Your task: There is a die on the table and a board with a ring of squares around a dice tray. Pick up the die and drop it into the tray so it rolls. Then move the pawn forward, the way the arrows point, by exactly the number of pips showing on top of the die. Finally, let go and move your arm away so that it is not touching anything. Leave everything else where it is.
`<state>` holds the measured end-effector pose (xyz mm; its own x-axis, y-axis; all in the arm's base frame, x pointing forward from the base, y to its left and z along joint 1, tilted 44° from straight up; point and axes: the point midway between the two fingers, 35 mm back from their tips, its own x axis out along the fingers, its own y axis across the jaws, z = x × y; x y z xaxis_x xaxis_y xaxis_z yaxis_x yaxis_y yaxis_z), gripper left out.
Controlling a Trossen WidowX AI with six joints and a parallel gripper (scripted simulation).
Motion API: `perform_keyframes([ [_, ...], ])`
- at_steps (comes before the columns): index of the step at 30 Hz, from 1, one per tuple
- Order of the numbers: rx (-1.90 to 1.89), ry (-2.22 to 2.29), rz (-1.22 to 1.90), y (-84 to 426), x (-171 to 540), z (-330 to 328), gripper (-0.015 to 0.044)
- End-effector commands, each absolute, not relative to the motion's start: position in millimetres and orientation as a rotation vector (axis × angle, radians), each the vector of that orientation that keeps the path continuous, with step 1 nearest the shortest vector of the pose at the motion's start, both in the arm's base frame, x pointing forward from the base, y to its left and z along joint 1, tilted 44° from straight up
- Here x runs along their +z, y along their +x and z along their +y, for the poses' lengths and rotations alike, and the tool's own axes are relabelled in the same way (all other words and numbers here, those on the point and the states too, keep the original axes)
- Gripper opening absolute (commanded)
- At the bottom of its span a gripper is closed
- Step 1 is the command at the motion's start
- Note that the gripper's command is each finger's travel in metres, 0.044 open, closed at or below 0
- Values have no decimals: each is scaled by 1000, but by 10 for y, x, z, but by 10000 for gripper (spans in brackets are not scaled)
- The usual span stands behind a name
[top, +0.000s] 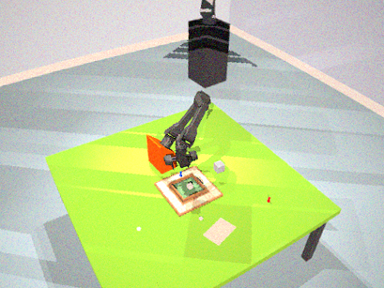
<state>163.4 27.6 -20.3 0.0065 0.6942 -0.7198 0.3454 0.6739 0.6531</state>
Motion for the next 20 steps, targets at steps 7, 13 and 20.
perform_keyframes([
  [7, 516, 684, 1523, 1672, 242, -426, 440],
  [13, 523, 678, 1520, 1669, 254, -445, 440],
  [20, 499, 698, 1522, 1686, 224, -405, 440],
])
